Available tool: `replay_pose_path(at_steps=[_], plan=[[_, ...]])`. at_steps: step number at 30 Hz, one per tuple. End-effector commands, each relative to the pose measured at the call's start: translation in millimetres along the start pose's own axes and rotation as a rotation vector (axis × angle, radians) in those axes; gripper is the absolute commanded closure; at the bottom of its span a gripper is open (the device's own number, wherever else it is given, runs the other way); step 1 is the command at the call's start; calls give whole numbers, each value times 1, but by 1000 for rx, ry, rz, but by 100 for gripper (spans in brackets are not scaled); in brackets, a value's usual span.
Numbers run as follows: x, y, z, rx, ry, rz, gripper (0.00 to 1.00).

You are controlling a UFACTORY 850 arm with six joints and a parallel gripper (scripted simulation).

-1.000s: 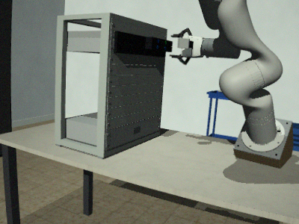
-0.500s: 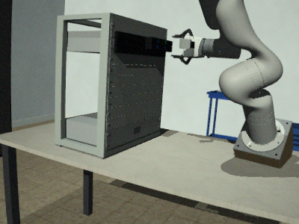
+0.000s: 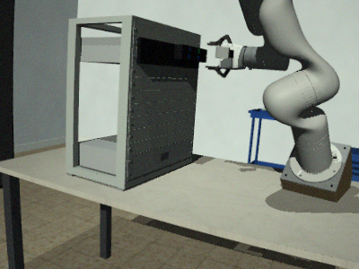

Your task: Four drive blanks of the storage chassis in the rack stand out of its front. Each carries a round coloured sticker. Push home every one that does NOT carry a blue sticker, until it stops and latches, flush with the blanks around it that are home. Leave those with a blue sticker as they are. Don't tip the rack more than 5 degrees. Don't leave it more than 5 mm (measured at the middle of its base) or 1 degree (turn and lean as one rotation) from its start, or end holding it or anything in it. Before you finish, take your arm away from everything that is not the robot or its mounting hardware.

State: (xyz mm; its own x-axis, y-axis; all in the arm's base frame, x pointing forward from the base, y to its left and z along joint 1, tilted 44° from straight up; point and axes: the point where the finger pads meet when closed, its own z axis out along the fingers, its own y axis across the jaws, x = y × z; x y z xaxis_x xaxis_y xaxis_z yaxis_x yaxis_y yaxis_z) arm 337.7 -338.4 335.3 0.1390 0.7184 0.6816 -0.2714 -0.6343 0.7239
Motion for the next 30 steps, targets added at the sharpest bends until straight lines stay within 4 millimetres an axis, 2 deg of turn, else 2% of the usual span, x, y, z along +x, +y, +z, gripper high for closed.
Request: replay_pose_path(at_steps=[1,29,30], plan=[[0,1,0,-1,1,-1,0],[0,1,0,-1,1,-1,0],[0,1,0,-1,1,-1,100]])
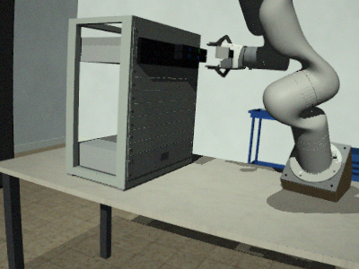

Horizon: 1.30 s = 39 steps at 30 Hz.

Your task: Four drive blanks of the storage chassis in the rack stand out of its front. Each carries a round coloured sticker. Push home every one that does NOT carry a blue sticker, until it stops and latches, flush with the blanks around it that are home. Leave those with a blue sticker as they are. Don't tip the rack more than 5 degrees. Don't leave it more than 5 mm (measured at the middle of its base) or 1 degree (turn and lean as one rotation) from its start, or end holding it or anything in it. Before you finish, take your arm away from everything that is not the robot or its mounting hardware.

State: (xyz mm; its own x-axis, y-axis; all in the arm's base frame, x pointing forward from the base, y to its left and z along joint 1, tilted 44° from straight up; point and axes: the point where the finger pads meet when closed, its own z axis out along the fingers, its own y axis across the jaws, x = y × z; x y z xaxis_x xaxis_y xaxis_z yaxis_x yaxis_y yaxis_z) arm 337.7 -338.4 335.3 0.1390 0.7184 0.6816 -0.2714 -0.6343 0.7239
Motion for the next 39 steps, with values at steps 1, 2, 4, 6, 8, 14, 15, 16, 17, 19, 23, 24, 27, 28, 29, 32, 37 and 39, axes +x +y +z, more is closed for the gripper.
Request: replay_pose_path(at_steps=[1,2,4,6,8,14,15,16,17,19,23,24,27,28,29,32,37,39], plan=[[0,1,0,-1,1,-1,100],[0,1,0,-1,1,-1,100],[0,1,0,-1,1,-1,100],[0,1,0,-1,1,-1,100],[0,1,0,-1,1,-1,100],[0,1,0,-1,1,-1,100],[0,1,0,-1,1,-1,100],[0,1,0,-1,1,-1,100],[0,1,0,-1,1,-1,100],[0,1,0,-1,1,-1,100],[0,1,0,-1,1,-1,100],[0,1,0,-1,1,-1,100],[0,1,0,-1,1,-1,100],[0,1,0,-1,1,-1,100],[0,1,0,-1,1,-1,100],[0,1,0,-1,1,-1,100],[-4,3,-3,-1,1,-1,100],[-11,7,-8,-1,1,-1,100]])
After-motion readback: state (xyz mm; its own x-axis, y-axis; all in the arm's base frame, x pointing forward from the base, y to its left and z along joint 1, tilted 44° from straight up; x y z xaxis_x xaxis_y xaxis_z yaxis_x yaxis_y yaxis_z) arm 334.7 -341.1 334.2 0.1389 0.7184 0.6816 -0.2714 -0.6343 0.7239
